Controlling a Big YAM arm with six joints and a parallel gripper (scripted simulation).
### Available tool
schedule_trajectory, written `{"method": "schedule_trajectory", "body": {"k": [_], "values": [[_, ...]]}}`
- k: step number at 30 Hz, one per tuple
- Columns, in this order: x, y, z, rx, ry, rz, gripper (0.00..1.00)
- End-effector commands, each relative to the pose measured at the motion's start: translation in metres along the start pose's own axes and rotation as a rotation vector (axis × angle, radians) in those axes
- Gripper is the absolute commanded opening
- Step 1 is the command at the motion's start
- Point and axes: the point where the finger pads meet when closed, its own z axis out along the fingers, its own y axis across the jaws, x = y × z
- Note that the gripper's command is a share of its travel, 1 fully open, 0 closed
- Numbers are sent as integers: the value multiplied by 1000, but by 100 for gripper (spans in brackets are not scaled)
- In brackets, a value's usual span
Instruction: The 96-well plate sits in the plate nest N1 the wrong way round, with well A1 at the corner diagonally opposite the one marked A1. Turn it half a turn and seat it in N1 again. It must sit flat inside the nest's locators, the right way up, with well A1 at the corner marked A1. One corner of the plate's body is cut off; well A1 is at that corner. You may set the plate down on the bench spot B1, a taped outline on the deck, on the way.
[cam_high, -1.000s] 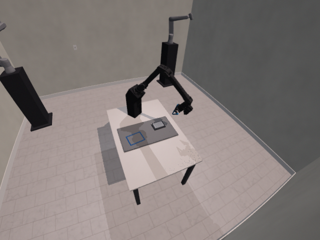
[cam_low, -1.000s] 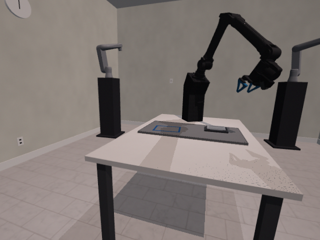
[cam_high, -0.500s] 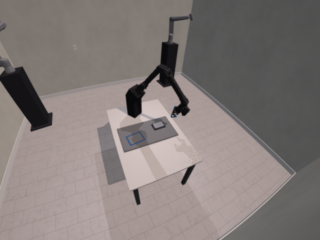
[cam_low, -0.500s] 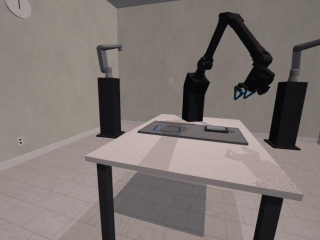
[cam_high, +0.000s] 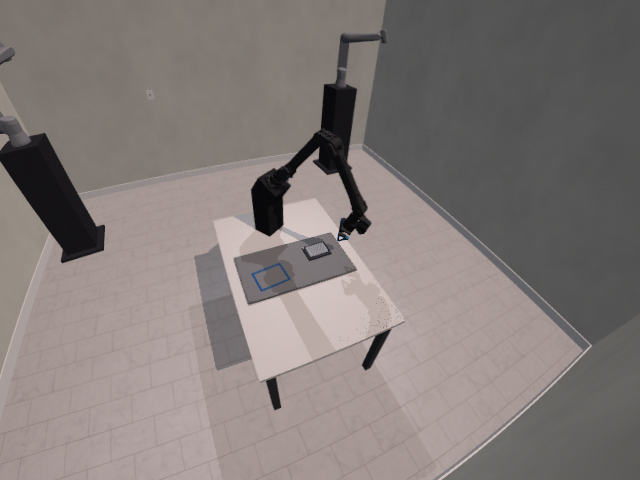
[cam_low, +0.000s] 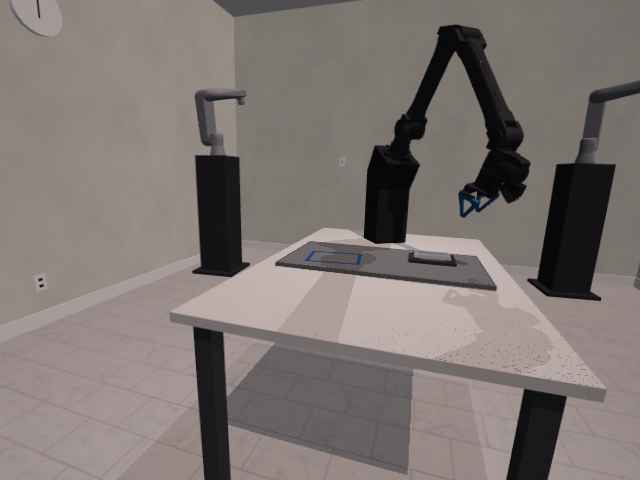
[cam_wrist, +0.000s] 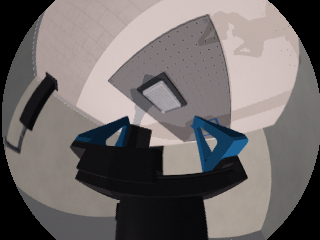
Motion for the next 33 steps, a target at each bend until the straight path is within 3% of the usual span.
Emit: {"method": "schedule_trajectory", "body": {"k": [1,6,21,23,33], "values": [[3,-8,24,5,-15,-54,100],[6,-9,35,13,-47,-99,100],[34,-9,98,78,-181,-309,100],[34,-9,98,78,-181,-309,100],[68,-3,132,166,-283,-492,100]]}}
